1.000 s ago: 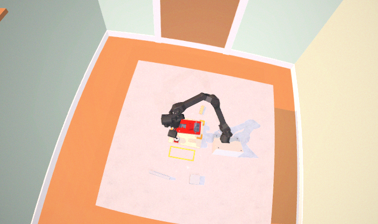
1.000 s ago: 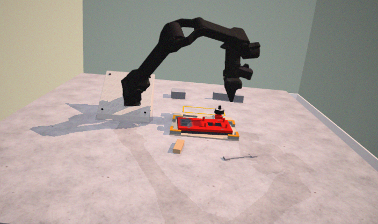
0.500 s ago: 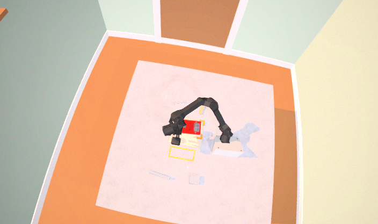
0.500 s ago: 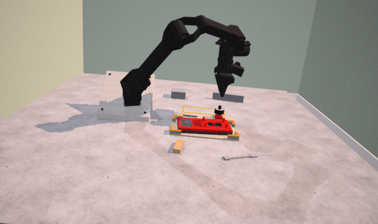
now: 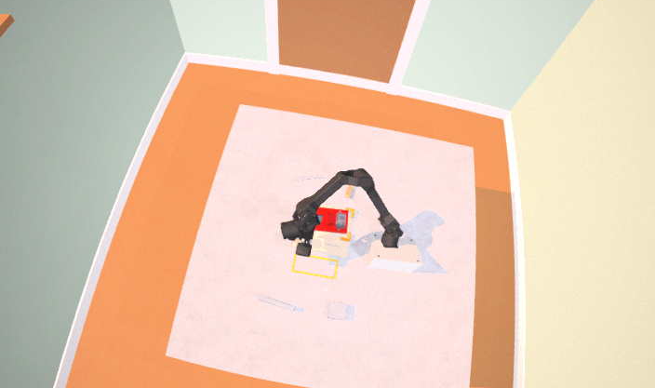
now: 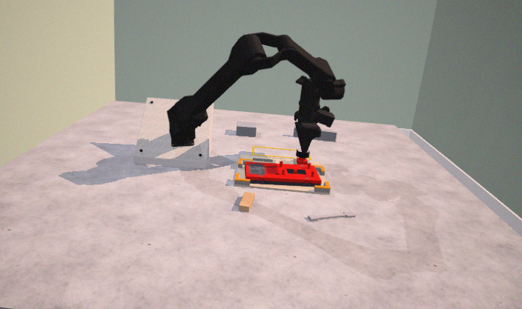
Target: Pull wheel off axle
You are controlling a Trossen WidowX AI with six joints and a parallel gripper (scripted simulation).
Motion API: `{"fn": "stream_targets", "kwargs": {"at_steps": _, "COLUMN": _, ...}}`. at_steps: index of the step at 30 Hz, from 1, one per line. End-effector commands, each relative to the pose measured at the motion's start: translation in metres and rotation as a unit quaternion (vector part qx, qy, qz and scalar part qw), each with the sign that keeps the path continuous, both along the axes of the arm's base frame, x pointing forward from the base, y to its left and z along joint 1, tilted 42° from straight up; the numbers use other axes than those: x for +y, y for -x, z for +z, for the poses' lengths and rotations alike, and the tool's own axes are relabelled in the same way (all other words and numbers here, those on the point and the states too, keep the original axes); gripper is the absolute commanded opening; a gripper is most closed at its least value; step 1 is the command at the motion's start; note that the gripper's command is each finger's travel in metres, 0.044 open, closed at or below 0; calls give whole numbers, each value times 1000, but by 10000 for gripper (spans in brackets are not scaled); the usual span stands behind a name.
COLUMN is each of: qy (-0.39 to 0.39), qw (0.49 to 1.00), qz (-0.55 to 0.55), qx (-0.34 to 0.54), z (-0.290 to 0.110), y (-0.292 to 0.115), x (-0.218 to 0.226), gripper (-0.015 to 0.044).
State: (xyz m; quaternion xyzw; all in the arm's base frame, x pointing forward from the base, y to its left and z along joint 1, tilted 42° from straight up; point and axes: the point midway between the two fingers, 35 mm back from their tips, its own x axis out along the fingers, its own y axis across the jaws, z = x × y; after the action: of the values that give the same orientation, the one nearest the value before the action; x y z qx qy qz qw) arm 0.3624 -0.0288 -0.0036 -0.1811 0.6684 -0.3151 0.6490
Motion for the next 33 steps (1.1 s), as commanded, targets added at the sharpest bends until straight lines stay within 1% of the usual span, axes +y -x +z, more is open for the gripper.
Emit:
{"fn": "stream_targets", "kwargs": {"at_steps": 1, "qy": 2, "qw": 1000, "qz": 3, "qx": 1, "z": -9, "y": 1, "x": -8, "gripper": 300}}
{"fn": "stream_targets", "kwargs": {"at_steps": 4, "qy": 2, "qw": 1000, "qz": 3, "qx": 1, "z": -9, "y": 1, "x": -8, "gripper": 300}}
{"fn": "stream_targets", "kwargs": {"at_steps": 8, "qy": 0, "qw": 1000, "qz": 0, "qx": 1, "z": -6, "y": 1, "x": -5, "gripper": 195}}
{"fn": "stream_targets", "kwargs": {"at_steps": 16, "qy": 0, "qw": 1000, "qz": 0, "qx": 1, "z": -6, "y": 1, "x": -5, "gripper": 142}}
{"fn": "stream_targets", "kwargs": {"at_steps": 21, "qy": 0, "qw": 1000, "qz": 0, "qx": 1, "z": -6, "y": 1, "x": -5, "gripper": 10}}
{"fn": "stream_targets", "kwargs": {"at_steps": 22, "qy": 0, "qw": 1000, "qz": 0, "qx": 1, "z": -5, "y": 1, "x": -4, "gripper": 0}}
{"fn": "stream_targets", "kwargs": {"at_steps": 33, "qy": 0, "qw": 1000, "qz": 0, "qx": 1, "z": -3, "y": 1, "x": -2, "gripper": 0}}
